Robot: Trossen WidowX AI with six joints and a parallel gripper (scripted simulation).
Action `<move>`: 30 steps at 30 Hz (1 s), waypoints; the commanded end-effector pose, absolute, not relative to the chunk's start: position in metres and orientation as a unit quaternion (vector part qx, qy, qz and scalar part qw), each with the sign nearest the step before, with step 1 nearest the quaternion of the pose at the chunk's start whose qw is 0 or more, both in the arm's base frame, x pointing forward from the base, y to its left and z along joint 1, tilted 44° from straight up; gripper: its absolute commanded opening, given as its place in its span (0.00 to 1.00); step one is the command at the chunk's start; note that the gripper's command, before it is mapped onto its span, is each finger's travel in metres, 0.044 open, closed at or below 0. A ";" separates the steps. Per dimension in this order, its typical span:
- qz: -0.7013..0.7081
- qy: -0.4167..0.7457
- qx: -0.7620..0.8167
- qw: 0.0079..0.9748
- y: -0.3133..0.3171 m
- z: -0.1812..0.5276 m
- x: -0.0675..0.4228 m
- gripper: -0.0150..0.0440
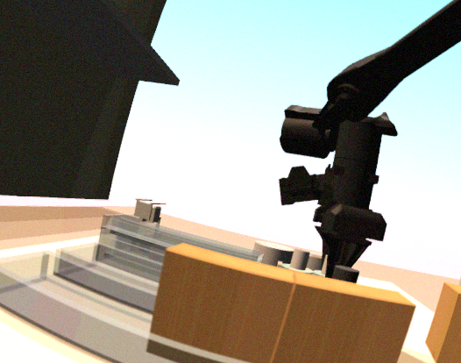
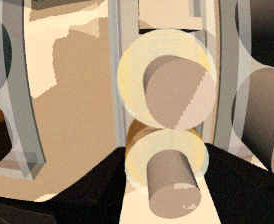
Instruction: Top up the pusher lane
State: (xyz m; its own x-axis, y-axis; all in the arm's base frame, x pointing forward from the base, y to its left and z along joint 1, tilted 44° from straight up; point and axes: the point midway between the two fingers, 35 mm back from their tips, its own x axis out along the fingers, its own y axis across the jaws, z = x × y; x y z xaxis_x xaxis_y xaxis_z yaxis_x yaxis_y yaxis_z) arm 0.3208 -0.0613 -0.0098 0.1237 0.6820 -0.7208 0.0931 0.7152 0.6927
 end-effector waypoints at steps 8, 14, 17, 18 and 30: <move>0.218 0.624 0.309 0.684 -0.061 -0.010 0.321 0.65; 0.218 0.624 0.309 0.684 -0.063 -0.008 0.320 0.75; 0.218 0.624 0.309 0.684 -0.069 -0.002 0.319 0.75; 0.218 0.624 0.308 0.684 -0.072 0.001 0.319 0.75; 0.217 0.625 0.308 0.684 -0.075 0.004 0.310 0.75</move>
